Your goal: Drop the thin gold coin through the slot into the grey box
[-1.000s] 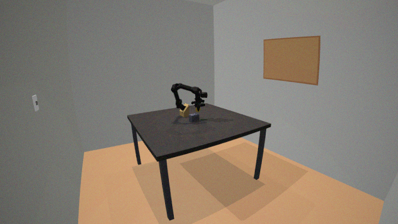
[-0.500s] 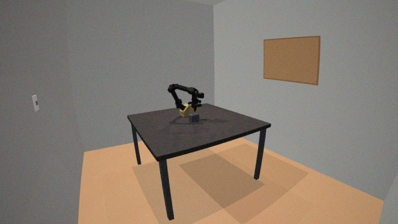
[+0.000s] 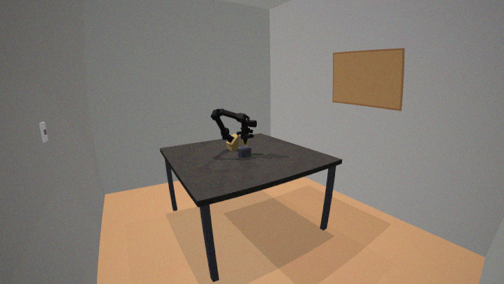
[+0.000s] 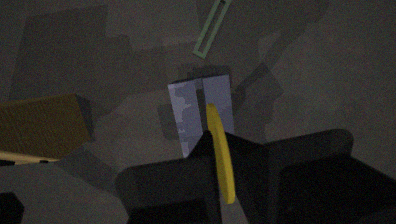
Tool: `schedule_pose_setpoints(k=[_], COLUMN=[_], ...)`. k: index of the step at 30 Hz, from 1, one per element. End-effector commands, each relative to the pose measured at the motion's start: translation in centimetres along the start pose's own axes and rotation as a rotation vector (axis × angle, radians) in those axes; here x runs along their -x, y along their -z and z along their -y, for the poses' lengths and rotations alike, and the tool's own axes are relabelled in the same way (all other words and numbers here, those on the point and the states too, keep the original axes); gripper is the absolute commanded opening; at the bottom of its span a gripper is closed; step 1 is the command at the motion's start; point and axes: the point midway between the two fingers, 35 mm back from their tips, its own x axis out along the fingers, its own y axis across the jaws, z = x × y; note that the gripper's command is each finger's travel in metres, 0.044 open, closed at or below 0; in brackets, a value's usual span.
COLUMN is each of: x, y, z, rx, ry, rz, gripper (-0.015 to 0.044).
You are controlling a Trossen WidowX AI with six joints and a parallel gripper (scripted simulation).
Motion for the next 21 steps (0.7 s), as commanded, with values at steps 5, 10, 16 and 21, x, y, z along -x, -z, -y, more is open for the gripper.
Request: schedule_pose_setpoints(k=[5, 10, 16, 21], x=[-0.08, -0.18, -0.08, -0.1], y=[0.37, 0.61, 0.44, 0.44], z=[-0.24, -0.43, -0.26, -0.25], rx=[0.006, 0.013, 0.006, 0.005], ry=[0.001, 0.001, 0.0, 0.0], rz=[0.001, 0.001, 0.004, 0.004], gripper=[0.0, 0.0, 0.0, 0.0])
